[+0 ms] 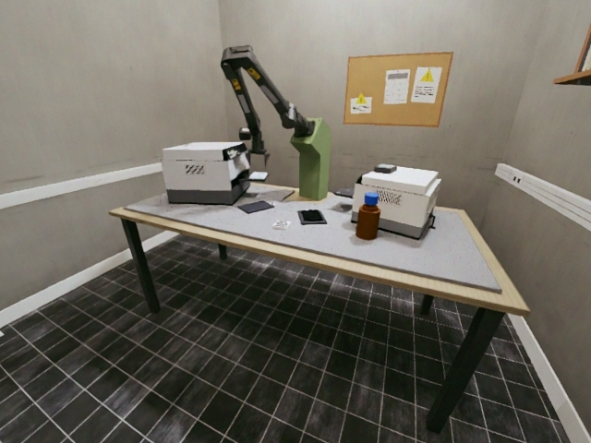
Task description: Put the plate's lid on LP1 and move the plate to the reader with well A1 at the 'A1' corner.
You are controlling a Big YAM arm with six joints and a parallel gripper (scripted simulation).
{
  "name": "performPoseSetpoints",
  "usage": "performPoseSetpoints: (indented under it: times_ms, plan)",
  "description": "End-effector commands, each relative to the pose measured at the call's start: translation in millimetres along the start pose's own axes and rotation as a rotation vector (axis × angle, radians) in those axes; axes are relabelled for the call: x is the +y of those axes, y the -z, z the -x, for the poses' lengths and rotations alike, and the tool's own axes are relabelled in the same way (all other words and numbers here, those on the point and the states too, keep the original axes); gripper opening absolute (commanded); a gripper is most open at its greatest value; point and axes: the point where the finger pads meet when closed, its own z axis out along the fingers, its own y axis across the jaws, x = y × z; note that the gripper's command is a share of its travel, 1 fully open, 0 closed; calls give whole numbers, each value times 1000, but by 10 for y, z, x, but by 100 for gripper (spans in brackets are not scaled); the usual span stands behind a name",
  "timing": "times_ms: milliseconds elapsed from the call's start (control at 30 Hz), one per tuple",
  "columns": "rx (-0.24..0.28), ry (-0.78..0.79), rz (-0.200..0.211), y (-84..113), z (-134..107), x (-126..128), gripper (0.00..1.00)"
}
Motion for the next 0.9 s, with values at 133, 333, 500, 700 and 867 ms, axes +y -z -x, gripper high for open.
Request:
performPoseSetpoints:
  times_ms: [133, 333, 500, 700, 867]
  plan:
    - [-6, 24, 0, 168, 35, 65, 100]
    - [-6, 39, 12, 369, 12, 110, 100]
    - [-8, 31, 0, 479, 40, 80, 100]
    - [-7, 23, -7, 455, 29, 55, 100]
    - [-4, 14, -20, 391, 22, 28, 100]
